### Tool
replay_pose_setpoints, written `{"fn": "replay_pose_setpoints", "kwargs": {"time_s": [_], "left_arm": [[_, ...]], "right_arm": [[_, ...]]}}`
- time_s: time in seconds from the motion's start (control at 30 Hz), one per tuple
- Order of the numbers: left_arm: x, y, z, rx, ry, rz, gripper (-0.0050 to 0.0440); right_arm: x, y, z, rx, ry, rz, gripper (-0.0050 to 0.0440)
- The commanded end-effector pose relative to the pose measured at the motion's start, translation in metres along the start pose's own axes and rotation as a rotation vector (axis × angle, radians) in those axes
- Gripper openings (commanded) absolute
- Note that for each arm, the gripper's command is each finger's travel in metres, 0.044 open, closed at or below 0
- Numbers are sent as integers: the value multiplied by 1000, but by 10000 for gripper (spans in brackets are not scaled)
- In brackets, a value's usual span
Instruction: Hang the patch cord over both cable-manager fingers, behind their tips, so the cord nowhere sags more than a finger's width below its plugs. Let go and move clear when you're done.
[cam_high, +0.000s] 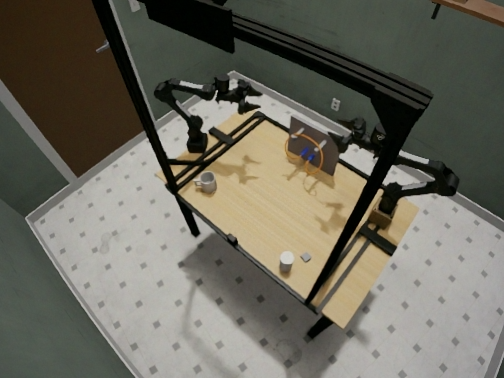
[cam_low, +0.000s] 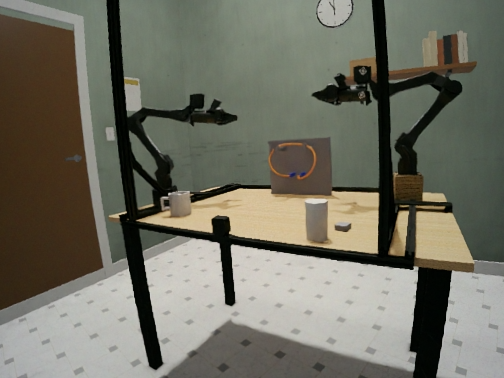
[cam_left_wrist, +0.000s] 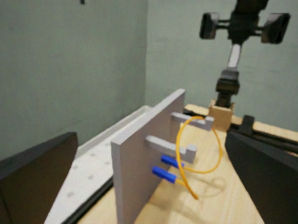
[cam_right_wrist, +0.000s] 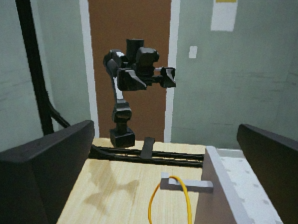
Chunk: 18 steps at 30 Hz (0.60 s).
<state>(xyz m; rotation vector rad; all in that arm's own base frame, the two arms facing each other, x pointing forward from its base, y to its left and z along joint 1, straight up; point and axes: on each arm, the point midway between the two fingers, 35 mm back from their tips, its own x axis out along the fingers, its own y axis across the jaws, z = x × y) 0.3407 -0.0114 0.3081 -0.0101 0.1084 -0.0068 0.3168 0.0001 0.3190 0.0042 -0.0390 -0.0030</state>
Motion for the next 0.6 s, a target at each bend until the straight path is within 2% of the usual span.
{"fn": "replay_pose_setpoints", "kwargs": {"time_s": [0.0, 0.57], "left_arm": [[-24, 11, 8, 12, -139, 4, 440], [-27, 12, 8, 12, -154, 6, 440]], "right_arm": [[-1, 0, 4, -4, -11, 3, 440], [-1, 0, 4, -4, -11, 3, 440]]}}
